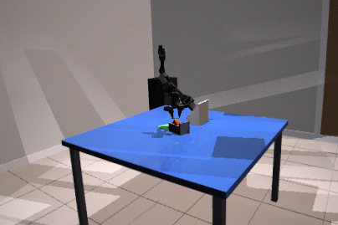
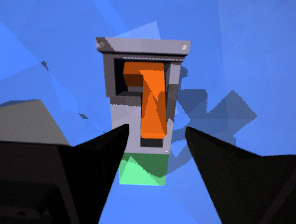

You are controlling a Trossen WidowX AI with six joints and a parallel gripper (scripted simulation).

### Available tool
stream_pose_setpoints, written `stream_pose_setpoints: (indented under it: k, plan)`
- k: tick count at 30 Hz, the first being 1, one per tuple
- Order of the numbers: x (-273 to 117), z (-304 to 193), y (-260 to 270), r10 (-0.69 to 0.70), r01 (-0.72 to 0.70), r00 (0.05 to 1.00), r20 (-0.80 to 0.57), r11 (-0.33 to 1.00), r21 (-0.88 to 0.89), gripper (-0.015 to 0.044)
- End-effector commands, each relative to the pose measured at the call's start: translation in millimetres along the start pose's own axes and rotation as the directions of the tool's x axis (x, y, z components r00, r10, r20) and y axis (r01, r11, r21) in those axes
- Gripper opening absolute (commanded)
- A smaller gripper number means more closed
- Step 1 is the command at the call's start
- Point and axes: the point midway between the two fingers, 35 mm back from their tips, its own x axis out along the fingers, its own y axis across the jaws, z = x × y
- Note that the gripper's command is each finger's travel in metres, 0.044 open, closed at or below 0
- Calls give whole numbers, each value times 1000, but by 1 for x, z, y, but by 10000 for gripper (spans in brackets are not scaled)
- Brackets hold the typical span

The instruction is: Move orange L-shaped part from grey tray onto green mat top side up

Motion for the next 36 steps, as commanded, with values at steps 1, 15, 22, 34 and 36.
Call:
stream_pose_setpoints:
  k: [1, 15, 22, 34, 36]
  plan:
    - [8, -1, 1, 2, -2, 1000, -6, 1000, -8, 280]
    - [31, -1, 1, 2, -2, 1000, -7, 1000, -7, 280]
    - [42, -2, 2, 1, -1, 1000, -9, 1000, -7, 280]
    - [39, -2, 0, 1, -1, 1000, -4, 1000, 1, 122]
    - [39, -2, 0, 1, -1, 1000, -4, 1000, 1, 109]
